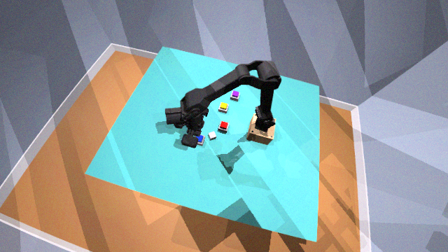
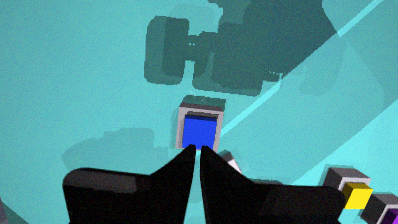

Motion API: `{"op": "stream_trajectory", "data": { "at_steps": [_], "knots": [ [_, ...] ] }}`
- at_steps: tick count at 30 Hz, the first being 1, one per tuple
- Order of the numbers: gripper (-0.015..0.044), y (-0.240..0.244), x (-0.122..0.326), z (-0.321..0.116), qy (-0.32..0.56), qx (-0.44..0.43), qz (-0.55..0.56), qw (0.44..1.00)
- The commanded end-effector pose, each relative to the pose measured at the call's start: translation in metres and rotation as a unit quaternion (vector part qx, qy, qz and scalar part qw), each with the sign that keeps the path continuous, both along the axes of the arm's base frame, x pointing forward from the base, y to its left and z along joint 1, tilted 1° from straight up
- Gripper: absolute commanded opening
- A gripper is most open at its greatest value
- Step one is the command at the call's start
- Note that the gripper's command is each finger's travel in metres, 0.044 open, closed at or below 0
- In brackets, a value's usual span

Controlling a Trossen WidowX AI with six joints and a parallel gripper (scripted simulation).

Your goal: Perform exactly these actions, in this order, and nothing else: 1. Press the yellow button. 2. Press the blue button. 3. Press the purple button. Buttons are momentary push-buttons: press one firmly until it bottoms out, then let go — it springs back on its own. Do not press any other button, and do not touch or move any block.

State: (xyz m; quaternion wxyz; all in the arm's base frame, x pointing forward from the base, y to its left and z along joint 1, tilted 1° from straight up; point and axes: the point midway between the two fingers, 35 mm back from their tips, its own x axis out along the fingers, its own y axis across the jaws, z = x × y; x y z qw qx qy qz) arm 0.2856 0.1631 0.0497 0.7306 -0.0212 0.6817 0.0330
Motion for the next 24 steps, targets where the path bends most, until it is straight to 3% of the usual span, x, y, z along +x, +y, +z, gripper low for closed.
{"op": "stream_trajectory", "data": {
  "at_steps": [1,24],
  "knots": [
    [0.002,-0.002,-0.007,-0.029,0.017,-0.008,-0.002,1.0],
    [0.002,-0.002,-0.006,-0.06,0.017,-0.008,-0.002,1.0]
  ]
}}
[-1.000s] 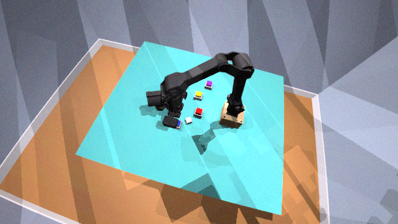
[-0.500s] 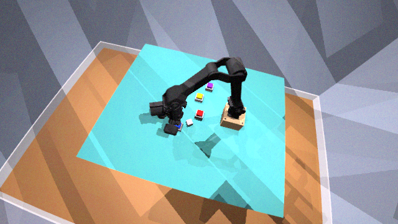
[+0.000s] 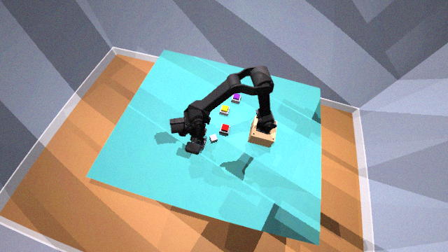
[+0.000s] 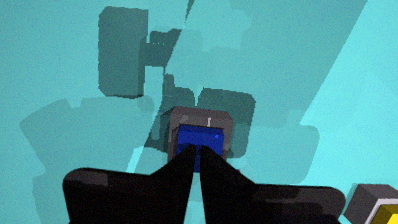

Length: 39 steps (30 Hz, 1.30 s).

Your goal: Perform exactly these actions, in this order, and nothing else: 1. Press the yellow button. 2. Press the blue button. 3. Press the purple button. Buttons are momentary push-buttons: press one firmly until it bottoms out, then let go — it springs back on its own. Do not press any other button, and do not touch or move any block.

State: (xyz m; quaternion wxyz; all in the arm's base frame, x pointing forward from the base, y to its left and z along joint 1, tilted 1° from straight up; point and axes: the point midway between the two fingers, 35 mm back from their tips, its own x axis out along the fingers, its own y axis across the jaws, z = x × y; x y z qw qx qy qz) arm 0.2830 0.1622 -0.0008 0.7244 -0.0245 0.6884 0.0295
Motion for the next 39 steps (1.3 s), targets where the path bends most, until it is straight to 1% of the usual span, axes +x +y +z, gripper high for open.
{"op": "stream_trajectory", "data": {
  "at_steps": [1,31,34,39],
  "knots": [
    [0.002,-0.002,-0.003,-0.011,0.008,-0.003,-0.001,1.0],
    [0.002,-0.002,-0.003,-0.011,0.008,-0.003,-0.001,1.0],
    [0.002,-0.001,-0.004,0.018,0.007,-0.003,-0.001,1.0],
    [0.002,-0.002,-0.004,0.022,0.008,-0.003,-0.001,1.0]
  ]
}}
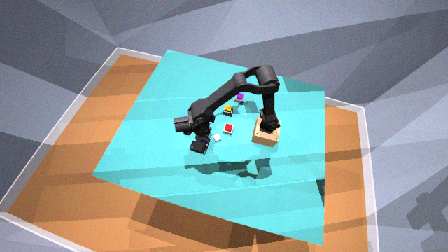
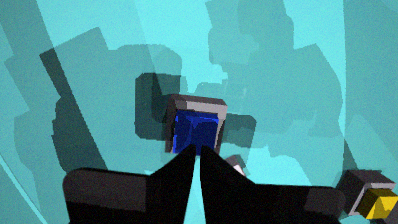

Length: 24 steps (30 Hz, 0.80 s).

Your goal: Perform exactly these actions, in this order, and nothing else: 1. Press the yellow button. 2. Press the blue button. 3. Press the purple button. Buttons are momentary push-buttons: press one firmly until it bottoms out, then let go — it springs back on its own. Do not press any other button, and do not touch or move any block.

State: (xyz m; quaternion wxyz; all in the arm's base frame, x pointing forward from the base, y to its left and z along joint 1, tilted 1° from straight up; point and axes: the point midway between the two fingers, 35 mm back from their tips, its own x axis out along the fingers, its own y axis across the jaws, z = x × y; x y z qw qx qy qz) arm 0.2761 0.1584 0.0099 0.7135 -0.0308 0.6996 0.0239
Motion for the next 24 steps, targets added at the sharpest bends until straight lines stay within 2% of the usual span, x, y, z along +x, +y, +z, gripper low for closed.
{"op": "stream_trajectory", "data": {
  "at_steps": [1,3,7,14,24],
  "knots": [
    [0.002,0.002,0.003,0.011,-0.007,0.006,-0.002,1.0],
    [0.002,0.002,0.003,0.014,-0.007,0.006,-0.002,1.0],
    [0.002,0.002,0.001,0.069,-0.008,0.006,-0.002,1.0],
    [0.002,-0.001,0.001,0.073,-0.008,0.005,-0.003,1.0],
    [0.002,-0.134,0.017,0.075,-0.007,-0.007,-0.013,1.0]
  ]
}}
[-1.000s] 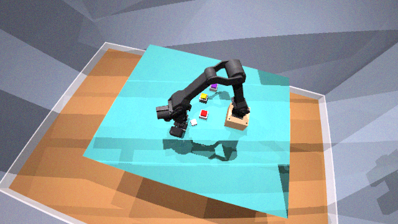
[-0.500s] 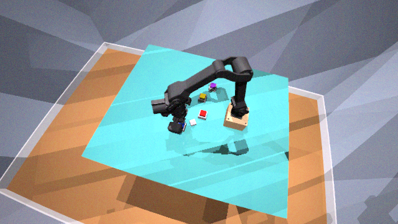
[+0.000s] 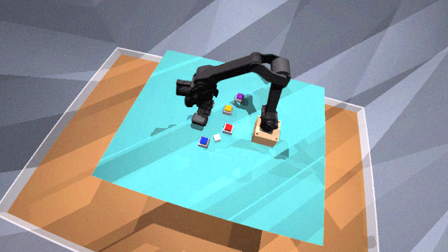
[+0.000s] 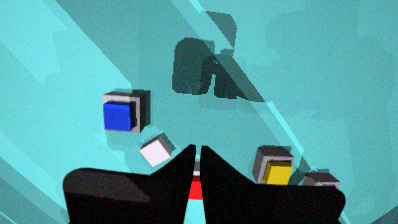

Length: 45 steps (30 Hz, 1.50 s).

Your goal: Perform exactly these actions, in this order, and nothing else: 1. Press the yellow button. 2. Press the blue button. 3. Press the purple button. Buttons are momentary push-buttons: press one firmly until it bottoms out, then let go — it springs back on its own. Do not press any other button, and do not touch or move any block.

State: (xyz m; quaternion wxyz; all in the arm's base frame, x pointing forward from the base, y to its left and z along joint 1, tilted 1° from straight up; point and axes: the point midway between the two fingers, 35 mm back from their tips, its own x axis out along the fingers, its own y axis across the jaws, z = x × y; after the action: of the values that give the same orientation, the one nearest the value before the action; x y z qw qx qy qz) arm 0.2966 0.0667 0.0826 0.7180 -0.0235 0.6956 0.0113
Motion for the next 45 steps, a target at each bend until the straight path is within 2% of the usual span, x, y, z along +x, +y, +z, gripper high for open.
{"op": "stream_trajectory", "data": {
  "at_steps": [1,9,18,24,29,45],
  "knots": [
    [0.002,-0.055,-0.005,0.003,-0.001,-0.003,0.002,1.0],
    [0.002,-0.152,-0.036,0.002,0.002,-0.004,0.007,1.0],
    [0.002,-0.232,-0.104,0.001,0.003,-0.006,0.012,1.0],
    [0.002,-0.237,-0.11,-0.002,0.003,-0.007,0.012,1.0],
    [0.002,-0.238,-0.108,-0.059,0.003,-0.006,0.012,1.0],
    [0.002,-0.239,-0.108,-0.077,0.003,-0.006,0.012,1.0]
  ]
}}
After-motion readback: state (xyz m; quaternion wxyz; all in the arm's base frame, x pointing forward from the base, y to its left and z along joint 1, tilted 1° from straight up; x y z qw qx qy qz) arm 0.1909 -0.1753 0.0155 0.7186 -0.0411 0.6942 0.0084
